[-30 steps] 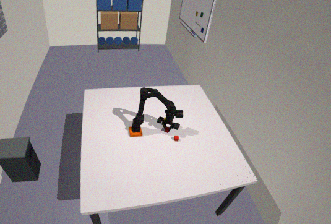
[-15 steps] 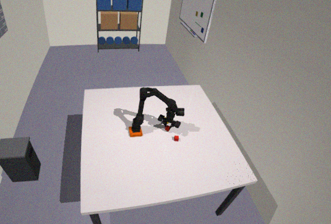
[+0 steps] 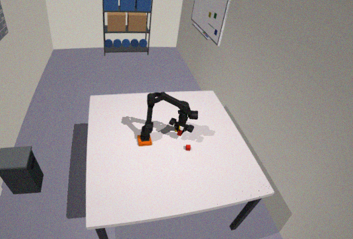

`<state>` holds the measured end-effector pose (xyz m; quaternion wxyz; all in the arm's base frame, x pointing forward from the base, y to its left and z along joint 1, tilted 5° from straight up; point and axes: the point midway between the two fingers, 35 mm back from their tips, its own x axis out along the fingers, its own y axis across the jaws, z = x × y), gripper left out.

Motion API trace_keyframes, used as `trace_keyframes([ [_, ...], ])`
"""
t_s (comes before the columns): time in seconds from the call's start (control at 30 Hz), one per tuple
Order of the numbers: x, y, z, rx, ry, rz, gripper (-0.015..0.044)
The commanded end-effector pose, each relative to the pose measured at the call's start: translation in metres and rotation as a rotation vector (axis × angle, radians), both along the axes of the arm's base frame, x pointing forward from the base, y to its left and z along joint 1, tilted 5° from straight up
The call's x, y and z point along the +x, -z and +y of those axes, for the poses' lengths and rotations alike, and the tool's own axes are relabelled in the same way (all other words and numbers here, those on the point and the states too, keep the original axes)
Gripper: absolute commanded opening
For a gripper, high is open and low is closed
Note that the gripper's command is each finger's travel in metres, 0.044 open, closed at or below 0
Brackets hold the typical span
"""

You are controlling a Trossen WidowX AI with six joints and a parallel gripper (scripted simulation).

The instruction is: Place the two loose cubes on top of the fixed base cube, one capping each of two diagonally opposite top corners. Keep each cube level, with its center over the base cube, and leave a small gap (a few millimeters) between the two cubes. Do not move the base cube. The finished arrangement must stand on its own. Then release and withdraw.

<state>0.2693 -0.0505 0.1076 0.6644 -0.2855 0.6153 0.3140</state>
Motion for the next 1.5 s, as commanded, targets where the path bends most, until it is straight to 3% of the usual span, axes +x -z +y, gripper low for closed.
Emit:
trace_keyframes([
  [0.0, 0.000, -0.014, 0.000, 0.001, -0.003, -0.016, 0.0105],
  [0.47, -0.005, -0.041, 0.000, 0.001, 0.017, -0.014, 0.0105],
  [1.47, 0.017, -0.028, 0.042, 0.052, 0.878, 0.043, 0.0105],
])
